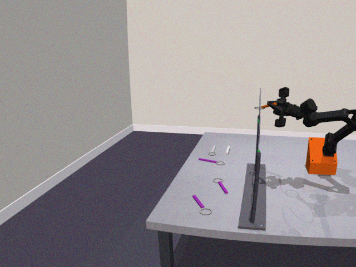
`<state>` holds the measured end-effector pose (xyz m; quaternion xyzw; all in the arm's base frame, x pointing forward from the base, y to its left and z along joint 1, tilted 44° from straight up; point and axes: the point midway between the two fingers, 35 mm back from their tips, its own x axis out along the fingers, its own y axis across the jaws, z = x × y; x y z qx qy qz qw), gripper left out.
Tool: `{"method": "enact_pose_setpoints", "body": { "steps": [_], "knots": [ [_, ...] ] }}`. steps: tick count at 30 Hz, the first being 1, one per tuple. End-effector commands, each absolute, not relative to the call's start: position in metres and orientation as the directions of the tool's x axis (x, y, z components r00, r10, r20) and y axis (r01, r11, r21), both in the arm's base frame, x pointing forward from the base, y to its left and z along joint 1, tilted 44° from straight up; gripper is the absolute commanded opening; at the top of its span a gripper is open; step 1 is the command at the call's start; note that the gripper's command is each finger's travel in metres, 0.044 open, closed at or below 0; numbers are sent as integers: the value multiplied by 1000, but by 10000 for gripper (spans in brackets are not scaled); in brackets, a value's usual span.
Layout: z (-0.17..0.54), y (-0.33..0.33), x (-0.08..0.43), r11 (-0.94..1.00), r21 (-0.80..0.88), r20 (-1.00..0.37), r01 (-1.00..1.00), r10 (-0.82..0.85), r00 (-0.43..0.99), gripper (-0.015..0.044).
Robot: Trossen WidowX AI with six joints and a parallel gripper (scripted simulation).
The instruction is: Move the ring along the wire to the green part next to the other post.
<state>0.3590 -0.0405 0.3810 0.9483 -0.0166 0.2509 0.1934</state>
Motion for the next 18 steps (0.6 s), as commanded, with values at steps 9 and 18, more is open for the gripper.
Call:
{"method": "enact_pose_setpoints", "body": {
  "steps": [9, 18],
  "knots": [
    [382, -42, 358, -963, 238, 491, -129, 5, 871, -150],
    [381, -38, 358, -972, 194, 493, -129, -17, 870, -150]
  ]
}}
